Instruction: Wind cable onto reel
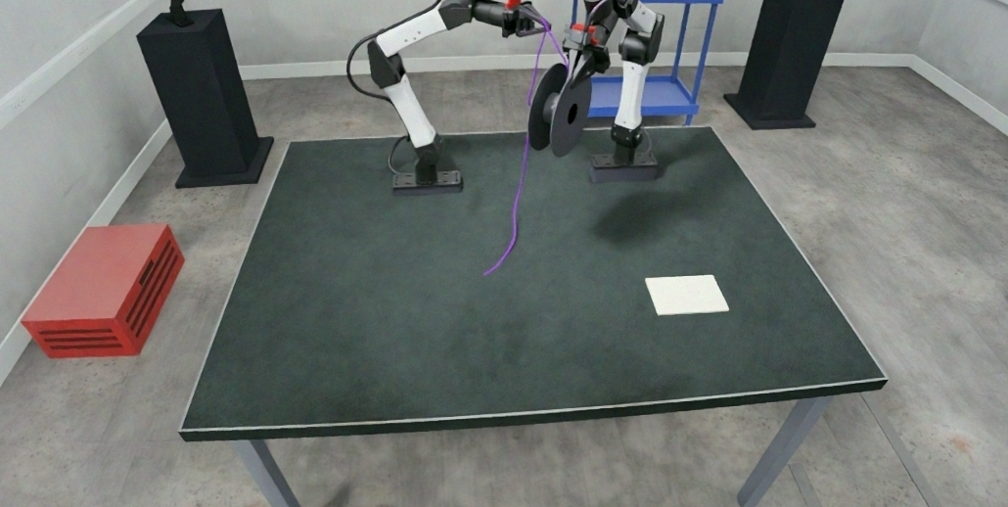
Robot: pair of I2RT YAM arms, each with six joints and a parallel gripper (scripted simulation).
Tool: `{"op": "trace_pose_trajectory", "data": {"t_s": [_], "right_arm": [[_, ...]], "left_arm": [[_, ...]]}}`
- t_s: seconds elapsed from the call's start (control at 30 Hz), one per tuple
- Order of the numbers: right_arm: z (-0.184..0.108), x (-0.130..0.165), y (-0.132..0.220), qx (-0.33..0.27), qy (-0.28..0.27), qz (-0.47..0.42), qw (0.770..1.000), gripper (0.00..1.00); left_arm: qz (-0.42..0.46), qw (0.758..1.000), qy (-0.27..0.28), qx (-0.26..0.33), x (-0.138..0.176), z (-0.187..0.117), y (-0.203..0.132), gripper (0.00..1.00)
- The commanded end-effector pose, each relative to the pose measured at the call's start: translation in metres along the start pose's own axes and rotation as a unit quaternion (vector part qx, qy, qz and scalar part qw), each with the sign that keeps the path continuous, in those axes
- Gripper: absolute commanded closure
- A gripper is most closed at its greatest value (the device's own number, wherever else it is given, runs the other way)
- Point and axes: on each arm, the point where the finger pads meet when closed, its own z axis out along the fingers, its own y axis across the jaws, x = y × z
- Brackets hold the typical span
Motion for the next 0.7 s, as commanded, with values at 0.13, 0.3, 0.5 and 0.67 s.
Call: {"op": "trace_pose_trajectory", "data": {"t_s": [0.13,0.3,0.5,0.67], "right_arm": [[0.002,-0.02,-0.016,-0.041,0.002,0.006,0.999,1.0],[0.005,-0.027,-0.045,-0.041,0.0,0.007,0.999,1.0],[0.011,-0.033,-0.078,-0.041,-0.007,0.007,0.999,1.0],[0.014,-0.035,-0.094,-0.041,-0.014,0.006,0.999,1.0]], "left_arm": [[-0.002,0.999,-0.036,-0.006,-0.02,-0.006,0.004,1.0],[-0.002,0.999,-0.036,-0.006,-0.02,-0.006,0.004,1.0],[-0.002,0.999,-0.036,-0.006,-0.02,-0.006,0.004,1.0],[-0.002,0.999,-0.036,-0.006,-0.02,-0.006,0.004,1.0]]}}
